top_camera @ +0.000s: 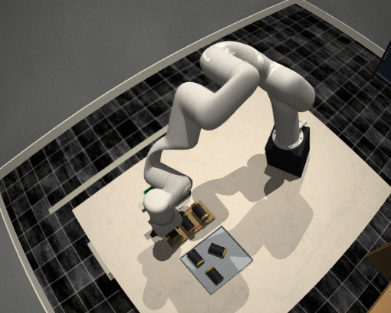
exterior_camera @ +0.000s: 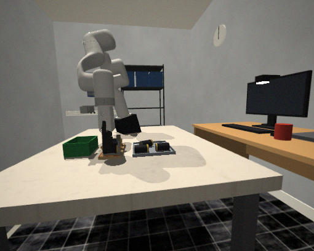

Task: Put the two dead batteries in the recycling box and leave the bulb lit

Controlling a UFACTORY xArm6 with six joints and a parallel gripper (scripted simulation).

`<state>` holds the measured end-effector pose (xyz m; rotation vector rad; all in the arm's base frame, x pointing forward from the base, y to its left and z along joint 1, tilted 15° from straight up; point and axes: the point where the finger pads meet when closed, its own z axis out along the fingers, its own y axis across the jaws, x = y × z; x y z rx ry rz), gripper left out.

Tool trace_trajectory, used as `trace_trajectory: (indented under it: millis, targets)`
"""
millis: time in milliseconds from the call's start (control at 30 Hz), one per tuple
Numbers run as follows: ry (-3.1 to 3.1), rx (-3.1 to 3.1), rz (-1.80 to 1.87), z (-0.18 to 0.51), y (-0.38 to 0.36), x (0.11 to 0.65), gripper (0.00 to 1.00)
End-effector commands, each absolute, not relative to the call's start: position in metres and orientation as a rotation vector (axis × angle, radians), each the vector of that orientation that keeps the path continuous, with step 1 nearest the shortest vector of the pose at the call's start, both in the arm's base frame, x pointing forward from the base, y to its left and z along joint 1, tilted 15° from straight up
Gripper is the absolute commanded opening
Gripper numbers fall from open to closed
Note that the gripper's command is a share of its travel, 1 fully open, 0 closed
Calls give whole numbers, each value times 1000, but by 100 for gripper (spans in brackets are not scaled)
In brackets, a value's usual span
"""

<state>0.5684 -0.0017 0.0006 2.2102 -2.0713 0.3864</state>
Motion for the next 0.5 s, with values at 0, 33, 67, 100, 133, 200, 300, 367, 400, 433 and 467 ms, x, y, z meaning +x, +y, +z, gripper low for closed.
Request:
trace_trajectory:
  millis: [0, 33, 67, 100, 133, 200, 300, 367, 400, 433, 467]
  targets:
    - [-2073, 2213, 392, 15, 2, 569, 51]
    - [-2073, 2213, 392, 19, 3, 568, 51]
    - [-2073, 2213, 392, 23, 4, 567, 51]
    - [-2073, 2213, 392, 27, 5, 567, 51]
    - [-2073, 2213, 392, 27, 5, 567, 51]
    - [-2073, 2213, 392, 32, 6, 566, 51]
    - [-2073, 2213, 392, 46, 9, 564, 51]
    - [-2073, 2213, 392, 55, 12, 563, 51]
    - [-2073, 2213, 392, 60, 13, 563, 51]
    - [-2073, 2213, 392, 64, 14, 562, 51]
    - [-2073, 2213, 392, 68, 15, 561, 51]
